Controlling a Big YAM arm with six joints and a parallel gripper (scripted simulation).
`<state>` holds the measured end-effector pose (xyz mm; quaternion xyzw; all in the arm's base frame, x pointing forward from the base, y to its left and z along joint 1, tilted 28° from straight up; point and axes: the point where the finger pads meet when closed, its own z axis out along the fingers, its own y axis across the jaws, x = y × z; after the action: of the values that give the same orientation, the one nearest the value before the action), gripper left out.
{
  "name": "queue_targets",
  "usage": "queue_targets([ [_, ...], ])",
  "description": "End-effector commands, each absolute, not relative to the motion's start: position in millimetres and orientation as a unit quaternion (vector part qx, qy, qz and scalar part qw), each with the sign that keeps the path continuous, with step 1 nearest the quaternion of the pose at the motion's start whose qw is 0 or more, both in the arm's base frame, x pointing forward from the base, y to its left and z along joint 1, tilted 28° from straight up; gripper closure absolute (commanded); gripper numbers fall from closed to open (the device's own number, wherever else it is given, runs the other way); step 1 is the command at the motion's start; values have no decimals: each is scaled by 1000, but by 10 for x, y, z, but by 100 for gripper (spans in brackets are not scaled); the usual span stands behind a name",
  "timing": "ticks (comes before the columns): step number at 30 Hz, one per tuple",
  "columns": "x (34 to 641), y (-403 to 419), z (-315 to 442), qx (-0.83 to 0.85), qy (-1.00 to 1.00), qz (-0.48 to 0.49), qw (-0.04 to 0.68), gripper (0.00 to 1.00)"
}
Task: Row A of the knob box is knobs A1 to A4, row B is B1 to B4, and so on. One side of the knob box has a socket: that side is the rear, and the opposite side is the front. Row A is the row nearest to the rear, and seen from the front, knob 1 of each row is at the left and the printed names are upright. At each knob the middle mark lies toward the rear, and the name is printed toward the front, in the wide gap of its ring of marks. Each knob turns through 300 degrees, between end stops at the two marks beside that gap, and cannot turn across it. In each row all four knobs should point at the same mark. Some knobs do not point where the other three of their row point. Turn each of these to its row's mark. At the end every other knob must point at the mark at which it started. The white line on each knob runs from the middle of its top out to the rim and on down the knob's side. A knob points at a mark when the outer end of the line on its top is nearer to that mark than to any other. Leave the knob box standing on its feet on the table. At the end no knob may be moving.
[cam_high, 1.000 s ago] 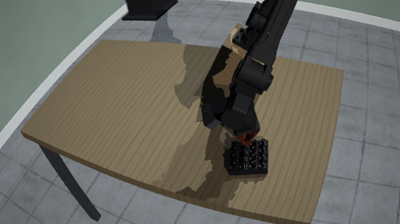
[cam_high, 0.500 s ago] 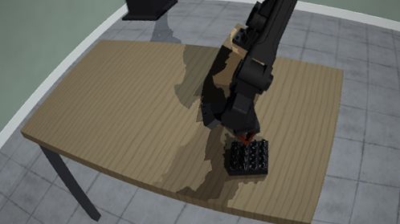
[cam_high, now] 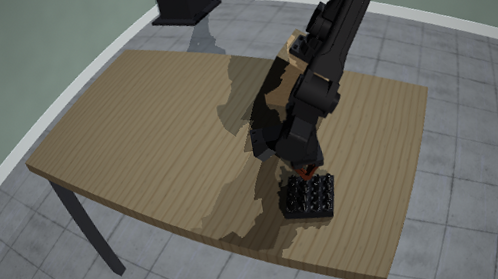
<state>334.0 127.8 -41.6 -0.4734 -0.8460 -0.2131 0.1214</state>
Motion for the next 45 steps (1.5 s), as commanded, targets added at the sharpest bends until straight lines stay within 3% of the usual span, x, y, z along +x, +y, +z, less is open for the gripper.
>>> queue_targets([
  [1, 3300, 1296, -442, -474, -846, -210, 124, 92],
  [29, 3296, 1293, -445, -639, -730, -179, 165, 92],
  [45, 3296, 1292, -445, -648, -722, -177, 167, 92],
])
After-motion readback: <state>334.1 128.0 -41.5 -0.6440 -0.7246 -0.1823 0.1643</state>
